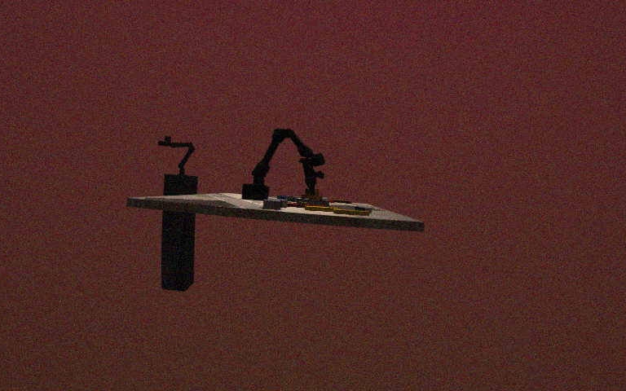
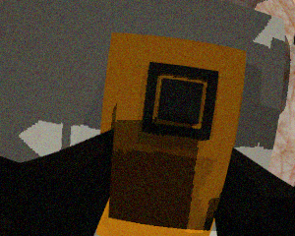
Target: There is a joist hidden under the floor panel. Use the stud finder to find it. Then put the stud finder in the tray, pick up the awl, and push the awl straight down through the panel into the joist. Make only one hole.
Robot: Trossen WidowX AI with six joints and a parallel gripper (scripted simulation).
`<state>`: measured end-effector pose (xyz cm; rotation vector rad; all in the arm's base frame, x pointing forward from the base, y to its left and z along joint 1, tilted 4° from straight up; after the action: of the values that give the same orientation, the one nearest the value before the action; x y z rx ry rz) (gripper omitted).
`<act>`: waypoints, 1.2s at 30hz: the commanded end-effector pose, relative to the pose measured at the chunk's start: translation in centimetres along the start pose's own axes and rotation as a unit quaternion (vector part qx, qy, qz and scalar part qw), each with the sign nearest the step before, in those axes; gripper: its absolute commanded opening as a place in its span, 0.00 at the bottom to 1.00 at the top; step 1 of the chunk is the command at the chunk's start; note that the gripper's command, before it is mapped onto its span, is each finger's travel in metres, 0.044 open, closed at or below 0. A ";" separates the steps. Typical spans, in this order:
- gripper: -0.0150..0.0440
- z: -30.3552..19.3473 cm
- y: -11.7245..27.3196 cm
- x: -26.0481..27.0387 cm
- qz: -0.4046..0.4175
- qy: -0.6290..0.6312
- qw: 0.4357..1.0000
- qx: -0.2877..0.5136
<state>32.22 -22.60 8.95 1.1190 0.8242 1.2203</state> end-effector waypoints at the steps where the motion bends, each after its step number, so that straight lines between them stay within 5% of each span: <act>1: 0.25 -0.1 -0.1 0.9 0.003 -0.002 1.000 0.001; 36: 0.25 -0.7 -0.1 6.3 0.006 -0.003 1.000 0.001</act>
<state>32.80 -17.09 9.22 1.1242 0.8188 1.2201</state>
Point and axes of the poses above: the point midway between the two fingers, 35 mm back from their tips, its own y axis back along the fingers, its own x axis across the jaws, z = x × y, the point moved 10 cm from there along y, back along the fingers, and after that the axes turned 6 degrees about -y, right-handed, at the moved point
